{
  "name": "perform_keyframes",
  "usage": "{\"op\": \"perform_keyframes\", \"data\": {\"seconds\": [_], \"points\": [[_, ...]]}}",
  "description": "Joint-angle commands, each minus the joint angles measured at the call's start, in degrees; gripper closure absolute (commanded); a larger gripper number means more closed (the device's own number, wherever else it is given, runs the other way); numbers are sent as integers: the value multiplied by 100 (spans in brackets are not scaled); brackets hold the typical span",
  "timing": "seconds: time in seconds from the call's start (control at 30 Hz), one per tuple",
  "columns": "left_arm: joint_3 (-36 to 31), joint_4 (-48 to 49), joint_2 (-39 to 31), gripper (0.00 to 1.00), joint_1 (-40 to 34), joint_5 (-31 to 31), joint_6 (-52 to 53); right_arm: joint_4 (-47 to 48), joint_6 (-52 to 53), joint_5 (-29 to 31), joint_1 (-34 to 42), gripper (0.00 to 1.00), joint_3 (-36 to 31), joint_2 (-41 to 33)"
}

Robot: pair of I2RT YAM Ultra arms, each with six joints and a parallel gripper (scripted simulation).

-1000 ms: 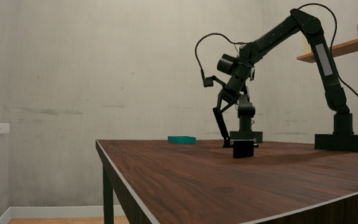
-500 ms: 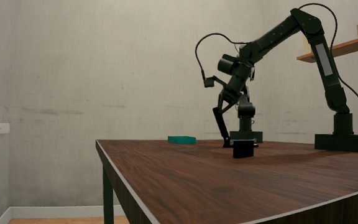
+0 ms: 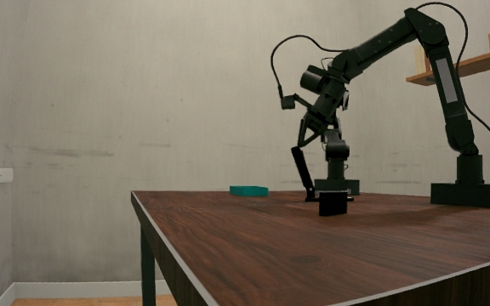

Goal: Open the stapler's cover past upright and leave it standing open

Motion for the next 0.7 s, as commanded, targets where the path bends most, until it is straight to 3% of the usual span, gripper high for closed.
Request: {"op": "perform_keyframes", "data": {"seconds": [0.0,0.27,0.53,0.67], "points": [[267,-314,-205,53,-182,-114,-154,35,47,13,17,43,218,-11],[566,-1104,-653,53,-395,-208,-346,35,47,13,17,43,218,-11],[419,-1110,-425,53,-292,-133,-307,35,47,13,17,43,218,-11],[238,-663,-595,7,-295,37,-64,35,47,13,17,43,218,-11]]}}
